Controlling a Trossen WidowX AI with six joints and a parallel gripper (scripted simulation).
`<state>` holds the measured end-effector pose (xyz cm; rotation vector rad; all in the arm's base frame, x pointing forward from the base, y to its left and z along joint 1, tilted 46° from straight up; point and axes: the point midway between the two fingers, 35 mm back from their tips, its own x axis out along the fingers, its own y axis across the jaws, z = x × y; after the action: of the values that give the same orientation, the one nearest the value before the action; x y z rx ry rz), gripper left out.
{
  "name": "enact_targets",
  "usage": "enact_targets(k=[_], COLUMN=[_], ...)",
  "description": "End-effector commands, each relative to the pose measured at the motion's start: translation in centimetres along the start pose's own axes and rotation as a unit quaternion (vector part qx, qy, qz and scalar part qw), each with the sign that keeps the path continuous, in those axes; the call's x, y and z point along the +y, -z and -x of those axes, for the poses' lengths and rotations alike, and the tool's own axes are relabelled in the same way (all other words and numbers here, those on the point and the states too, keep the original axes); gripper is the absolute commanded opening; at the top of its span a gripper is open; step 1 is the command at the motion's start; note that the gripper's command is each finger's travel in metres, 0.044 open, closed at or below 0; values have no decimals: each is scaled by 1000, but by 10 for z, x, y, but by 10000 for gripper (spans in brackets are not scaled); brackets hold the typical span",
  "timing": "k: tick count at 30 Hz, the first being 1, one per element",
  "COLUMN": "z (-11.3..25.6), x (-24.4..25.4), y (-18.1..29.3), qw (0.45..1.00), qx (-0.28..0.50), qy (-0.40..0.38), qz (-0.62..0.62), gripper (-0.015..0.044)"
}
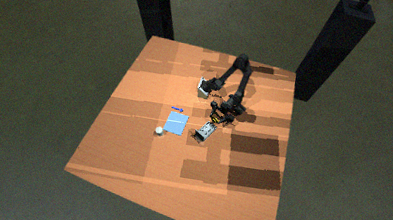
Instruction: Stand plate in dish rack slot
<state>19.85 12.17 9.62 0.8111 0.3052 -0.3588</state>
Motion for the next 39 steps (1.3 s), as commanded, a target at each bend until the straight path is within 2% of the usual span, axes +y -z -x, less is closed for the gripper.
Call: enact_targets(k=[1, 36, 39], z=[-6, -45, -46], x=[-1, 1, 1], y=[-2, -6, 5], qw=[1000, 1000, 1000], qx=[0, 1, 1], qy=[1, -3, -4], qz=[2, -5, -6], gripper=[0, 0, 0])
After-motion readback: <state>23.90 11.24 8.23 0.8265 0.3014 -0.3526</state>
